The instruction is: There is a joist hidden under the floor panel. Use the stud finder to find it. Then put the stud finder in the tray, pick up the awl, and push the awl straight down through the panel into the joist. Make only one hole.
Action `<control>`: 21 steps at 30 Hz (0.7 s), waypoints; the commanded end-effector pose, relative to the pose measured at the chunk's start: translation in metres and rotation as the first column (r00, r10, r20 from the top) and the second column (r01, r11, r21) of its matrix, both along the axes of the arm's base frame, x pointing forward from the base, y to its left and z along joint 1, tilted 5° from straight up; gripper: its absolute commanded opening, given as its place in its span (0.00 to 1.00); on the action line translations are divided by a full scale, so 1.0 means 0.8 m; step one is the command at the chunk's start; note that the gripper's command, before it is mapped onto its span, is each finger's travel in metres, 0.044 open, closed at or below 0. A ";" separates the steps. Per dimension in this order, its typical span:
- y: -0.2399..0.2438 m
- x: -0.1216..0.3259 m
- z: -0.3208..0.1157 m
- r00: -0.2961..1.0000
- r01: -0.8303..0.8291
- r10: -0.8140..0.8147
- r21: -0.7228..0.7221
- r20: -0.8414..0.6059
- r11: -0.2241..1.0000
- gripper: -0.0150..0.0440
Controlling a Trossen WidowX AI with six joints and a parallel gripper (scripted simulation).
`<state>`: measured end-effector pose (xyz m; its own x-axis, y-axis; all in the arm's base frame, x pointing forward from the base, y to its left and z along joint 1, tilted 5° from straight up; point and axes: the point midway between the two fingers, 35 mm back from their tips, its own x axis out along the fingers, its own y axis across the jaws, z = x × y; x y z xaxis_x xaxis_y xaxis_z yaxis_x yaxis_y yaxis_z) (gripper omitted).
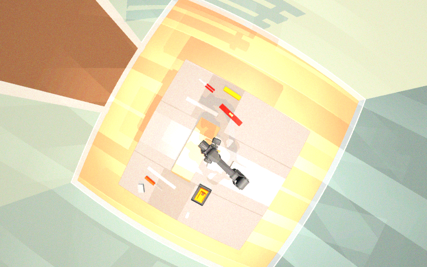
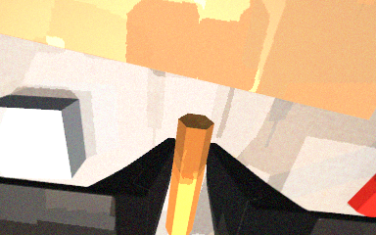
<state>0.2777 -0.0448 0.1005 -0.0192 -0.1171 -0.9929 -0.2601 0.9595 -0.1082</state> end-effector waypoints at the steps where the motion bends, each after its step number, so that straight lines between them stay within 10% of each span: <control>1: 0.013 0.021 -0.008 0.996 -0.026 0.029 -0.041 0.086 0.999 0.25; 21: 0.121 0.112 -0.021 0.807 -0.083 0.151 -0.143 0.570 0.986 0.25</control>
